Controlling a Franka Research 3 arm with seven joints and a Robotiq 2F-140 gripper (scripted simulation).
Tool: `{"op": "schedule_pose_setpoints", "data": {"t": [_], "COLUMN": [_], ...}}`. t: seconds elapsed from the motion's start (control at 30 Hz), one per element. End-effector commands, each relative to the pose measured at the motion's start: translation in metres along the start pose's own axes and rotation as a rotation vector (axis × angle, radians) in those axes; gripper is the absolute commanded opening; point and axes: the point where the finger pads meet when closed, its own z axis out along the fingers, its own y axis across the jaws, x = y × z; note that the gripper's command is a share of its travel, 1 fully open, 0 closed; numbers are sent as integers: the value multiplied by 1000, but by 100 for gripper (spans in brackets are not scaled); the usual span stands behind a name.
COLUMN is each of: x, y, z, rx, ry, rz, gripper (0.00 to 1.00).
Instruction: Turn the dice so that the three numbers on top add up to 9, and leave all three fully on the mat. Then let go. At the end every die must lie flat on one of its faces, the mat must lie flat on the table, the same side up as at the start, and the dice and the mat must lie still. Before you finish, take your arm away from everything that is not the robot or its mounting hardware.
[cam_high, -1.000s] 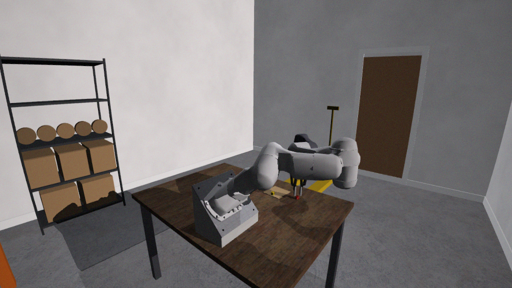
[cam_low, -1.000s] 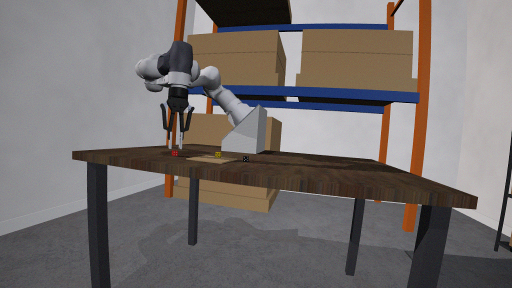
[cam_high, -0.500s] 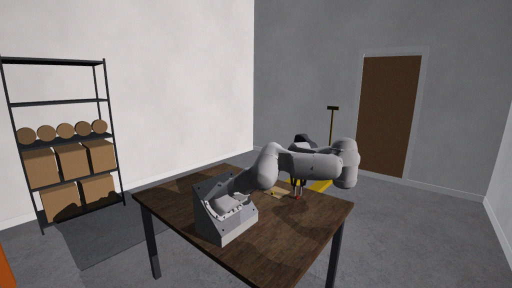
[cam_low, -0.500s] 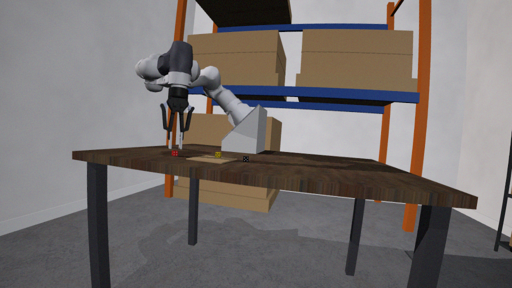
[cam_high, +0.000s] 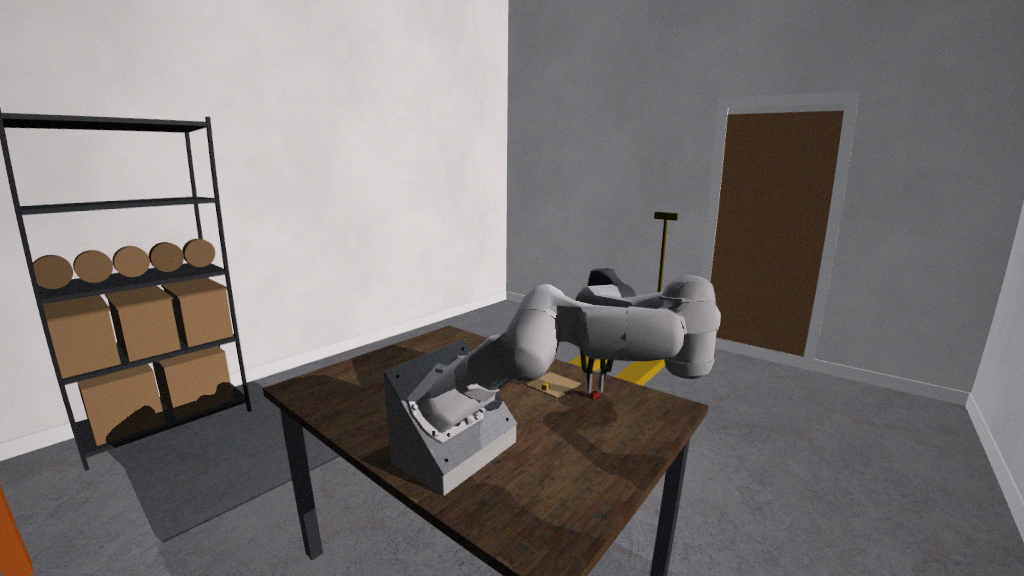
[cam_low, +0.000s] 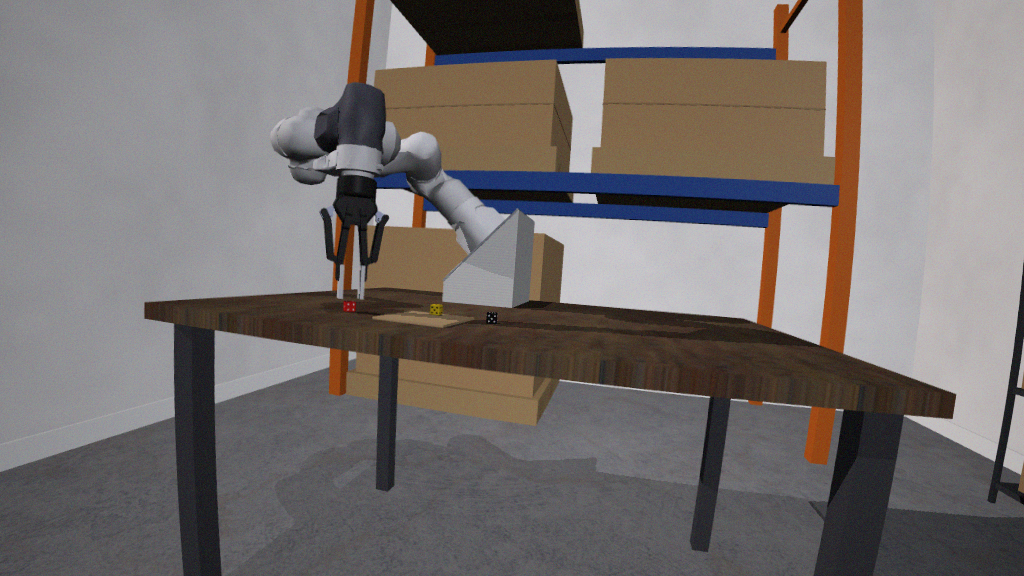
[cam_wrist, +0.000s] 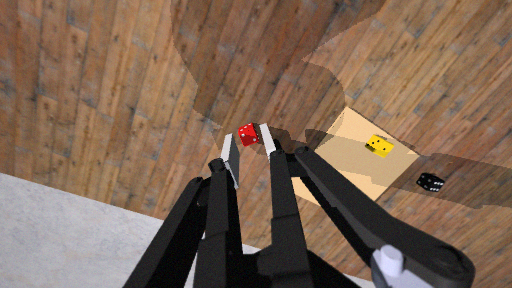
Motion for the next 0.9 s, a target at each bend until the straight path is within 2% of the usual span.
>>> {"op": "schedule_pose_setpoints", "data": {"t": [0.0,0.33,0.87], "x": [-2,-2,-2], "y": [0,0,0], "z": [3,18,23], "rx": [0,0,0], "ry": [-5,-5,-5], "rz": [4,4,4], "gripper": [21,21,21]}}
